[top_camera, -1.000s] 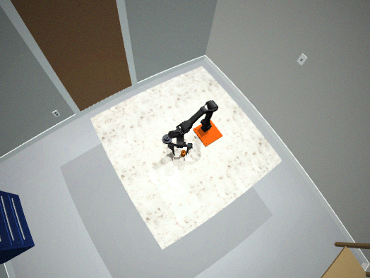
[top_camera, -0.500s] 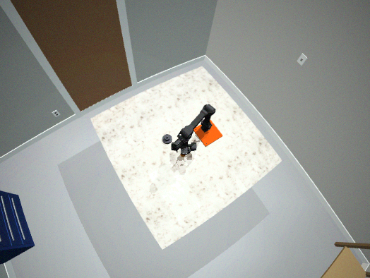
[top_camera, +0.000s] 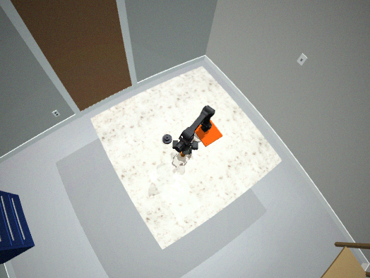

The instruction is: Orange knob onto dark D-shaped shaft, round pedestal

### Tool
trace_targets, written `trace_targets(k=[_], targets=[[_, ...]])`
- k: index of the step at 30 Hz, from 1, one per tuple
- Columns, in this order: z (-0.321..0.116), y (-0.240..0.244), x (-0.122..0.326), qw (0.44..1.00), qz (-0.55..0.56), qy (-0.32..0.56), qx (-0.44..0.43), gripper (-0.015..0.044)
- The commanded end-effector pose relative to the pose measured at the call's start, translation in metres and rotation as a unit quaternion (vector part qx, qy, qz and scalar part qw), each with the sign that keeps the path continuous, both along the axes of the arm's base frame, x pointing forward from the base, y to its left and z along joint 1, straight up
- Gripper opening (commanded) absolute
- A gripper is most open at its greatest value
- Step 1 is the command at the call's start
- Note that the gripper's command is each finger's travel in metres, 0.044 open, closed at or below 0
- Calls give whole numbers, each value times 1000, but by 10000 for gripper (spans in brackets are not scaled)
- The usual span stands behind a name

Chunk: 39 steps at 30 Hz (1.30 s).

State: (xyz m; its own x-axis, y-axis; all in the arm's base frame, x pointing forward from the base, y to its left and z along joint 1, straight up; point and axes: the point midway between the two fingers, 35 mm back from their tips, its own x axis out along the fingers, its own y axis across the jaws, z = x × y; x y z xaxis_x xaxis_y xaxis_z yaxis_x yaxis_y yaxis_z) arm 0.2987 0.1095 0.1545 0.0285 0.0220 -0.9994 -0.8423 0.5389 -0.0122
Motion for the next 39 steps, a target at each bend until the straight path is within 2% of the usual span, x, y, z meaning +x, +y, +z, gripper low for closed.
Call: trace_targets(k=[1,7,9,19,23,39], targets=[[0,-1,0,994,-110,3,-1,440],[0,-3,1,925,-381,8,7,440],[0,-3,2,901,-434,9,9,440],[-2,-3,2,898,-441,9,9,440],[-33,-2,3,894,-449,9,9,440],[-59,-1,3,893,-449,9,9,440]])
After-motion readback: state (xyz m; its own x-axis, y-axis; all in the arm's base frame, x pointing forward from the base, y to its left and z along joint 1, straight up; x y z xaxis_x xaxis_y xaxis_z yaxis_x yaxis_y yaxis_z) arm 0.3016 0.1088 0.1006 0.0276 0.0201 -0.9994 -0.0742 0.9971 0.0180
